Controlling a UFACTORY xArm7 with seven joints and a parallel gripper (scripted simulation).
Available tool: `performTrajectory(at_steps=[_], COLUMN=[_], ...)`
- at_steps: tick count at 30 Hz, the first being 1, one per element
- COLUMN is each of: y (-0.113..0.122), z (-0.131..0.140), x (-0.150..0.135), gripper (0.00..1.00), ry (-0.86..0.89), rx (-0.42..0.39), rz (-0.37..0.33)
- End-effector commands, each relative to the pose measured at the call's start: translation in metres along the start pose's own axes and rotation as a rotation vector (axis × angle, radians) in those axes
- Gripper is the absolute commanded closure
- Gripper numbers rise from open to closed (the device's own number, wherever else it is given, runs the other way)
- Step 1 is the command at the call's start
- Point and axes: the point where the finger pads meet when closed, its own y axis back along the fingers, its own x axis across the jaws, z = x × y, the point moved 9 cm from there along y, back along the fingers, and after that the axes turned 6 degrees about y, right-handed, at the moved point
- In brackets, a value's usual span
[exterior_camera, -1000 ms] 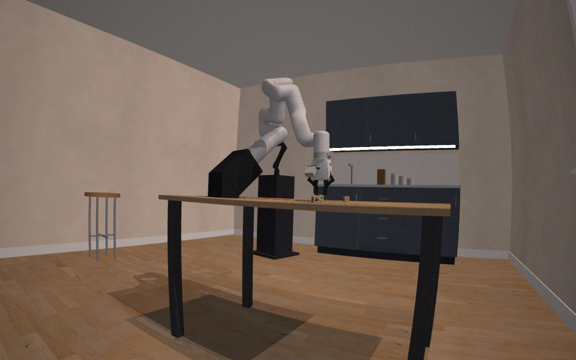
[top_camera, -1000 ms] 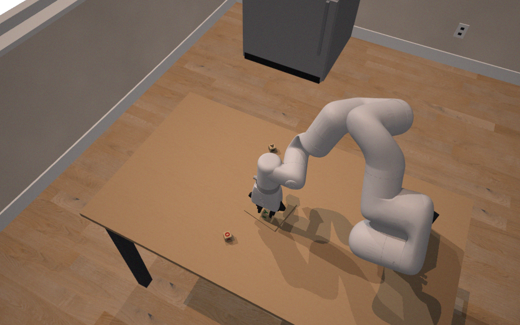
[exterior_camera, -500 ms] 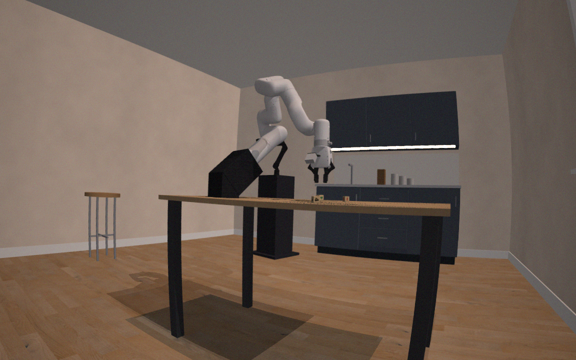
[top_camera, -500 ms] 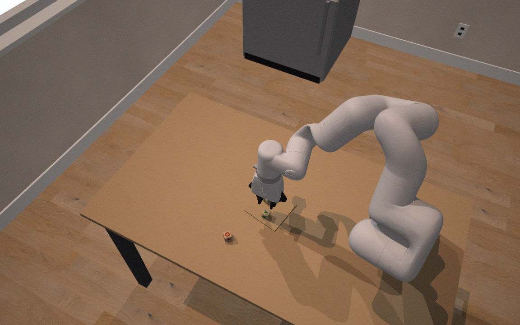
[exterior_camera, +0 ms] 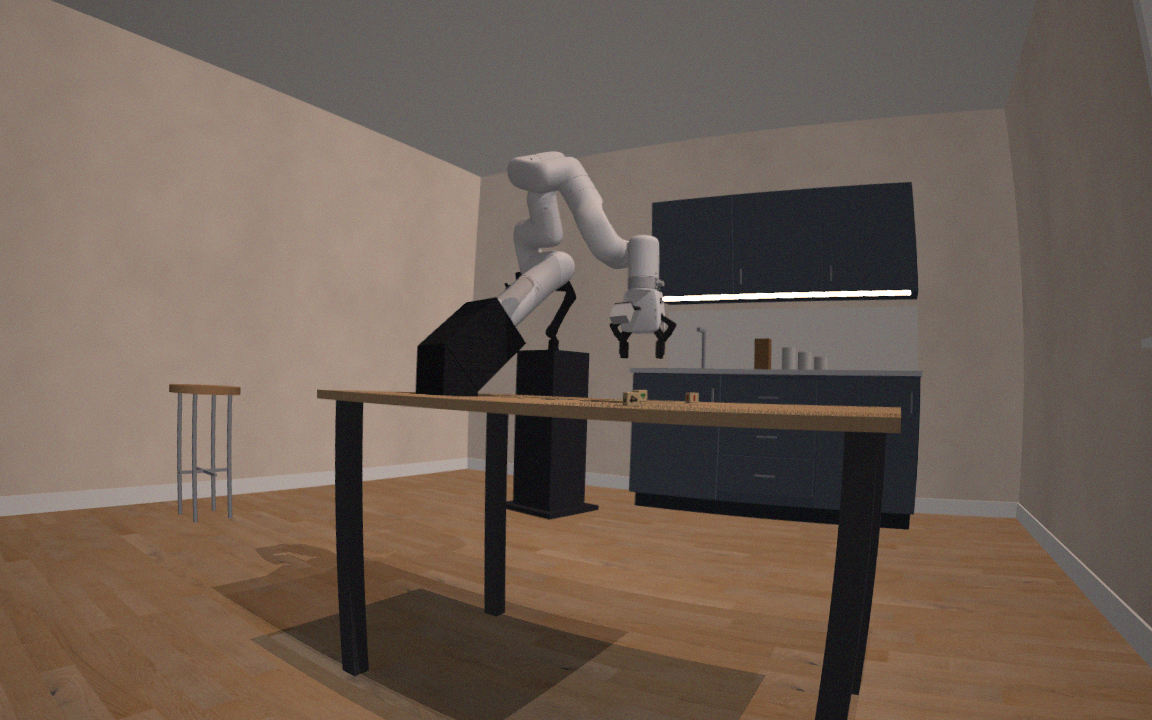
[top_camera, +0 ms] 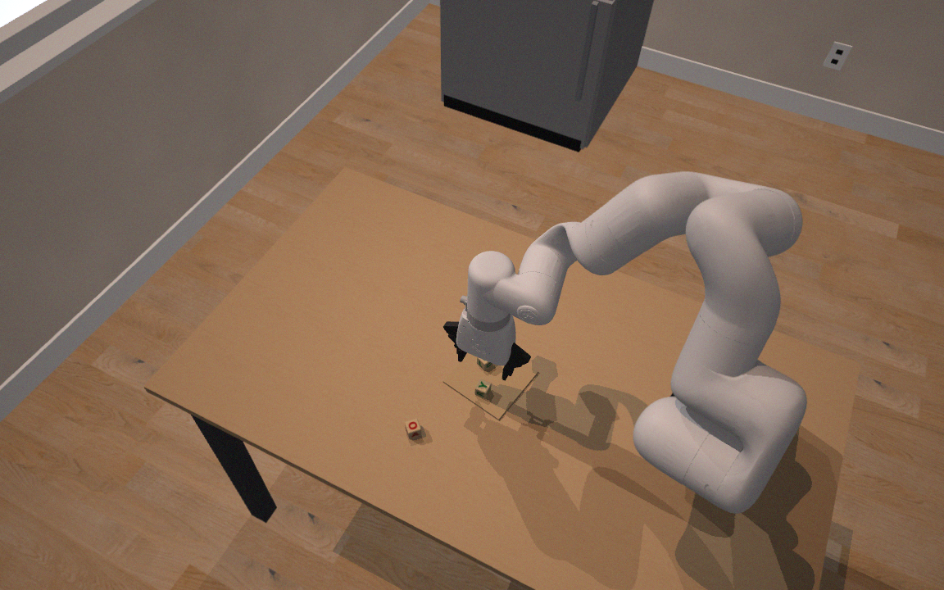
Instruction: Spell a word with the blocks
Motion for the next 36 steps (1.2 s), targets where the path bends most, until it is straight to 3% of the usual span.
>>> performTrajectory(at_steps=[1,8,23,24,36], y=[0.001,0.001,-0.007,-0.007,-0.007], z=[-0.001,-0.001,-0.064,-0.064,-0.064], x=[-0.001,-0.001,-0.017,-0.017,-0.017], gripper=[0.0,0.0,0.0,0.37,0.37], ry=[0.0,-0.005,-0.419,-0.419,-0.419], rx=[0.002,0.002,0.001,0.001,0.001], rz=[-0.003,-0.003,-0.003,-0.003,-0.003])
